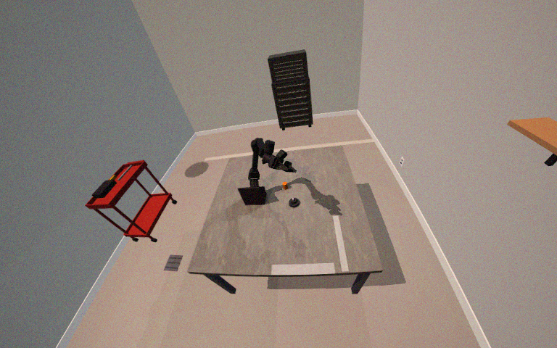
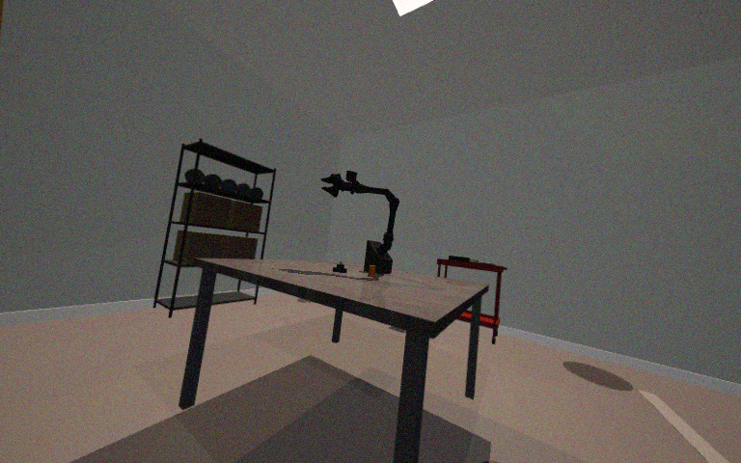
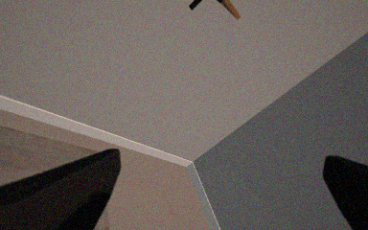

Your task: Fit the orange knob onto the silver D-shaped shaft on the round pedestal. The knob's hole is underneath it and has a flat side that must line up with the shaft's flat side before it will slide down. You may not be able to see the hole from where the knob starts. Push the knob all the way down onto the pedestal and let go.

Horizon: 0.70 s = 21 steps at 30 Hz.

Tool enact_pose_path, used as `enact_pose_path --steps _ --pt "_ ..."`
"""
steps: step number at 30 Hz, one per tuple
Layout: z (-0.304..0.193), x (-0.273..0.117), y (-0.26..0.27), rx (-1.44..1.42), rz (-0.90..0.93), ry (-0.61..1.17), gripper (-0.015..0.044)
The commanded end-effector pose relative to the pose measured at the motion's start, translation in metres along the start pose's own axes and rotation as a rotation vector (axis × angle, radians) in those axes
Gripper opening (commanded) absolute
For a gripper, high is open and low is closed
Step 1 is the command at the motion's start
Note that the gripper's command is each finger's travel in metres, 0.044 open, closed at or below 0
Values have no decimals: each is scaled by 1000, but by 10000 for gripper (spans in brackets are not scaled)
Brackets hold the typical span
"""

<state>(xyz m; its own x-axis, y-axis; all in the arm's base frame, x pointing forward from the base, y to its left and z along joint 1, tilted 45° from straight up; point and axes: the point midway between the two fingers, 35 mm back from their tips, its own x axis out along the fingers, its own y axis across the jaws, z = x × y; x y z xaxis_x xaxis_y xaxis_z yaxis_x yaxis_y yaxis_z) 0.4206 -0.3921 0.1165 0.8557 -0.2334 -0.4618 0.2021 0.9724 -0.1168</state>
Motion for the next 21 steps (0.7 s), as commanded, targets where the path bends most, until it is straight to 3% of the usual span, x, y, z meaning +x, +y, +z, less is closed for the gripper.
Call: enact_pose_path --steps 1,10,21 --pt "-5 3 69 184 150 99 440" --pt "-25 -31 227 587 407 453 440" --pt "-72 -144 378 984 444 1086 440"
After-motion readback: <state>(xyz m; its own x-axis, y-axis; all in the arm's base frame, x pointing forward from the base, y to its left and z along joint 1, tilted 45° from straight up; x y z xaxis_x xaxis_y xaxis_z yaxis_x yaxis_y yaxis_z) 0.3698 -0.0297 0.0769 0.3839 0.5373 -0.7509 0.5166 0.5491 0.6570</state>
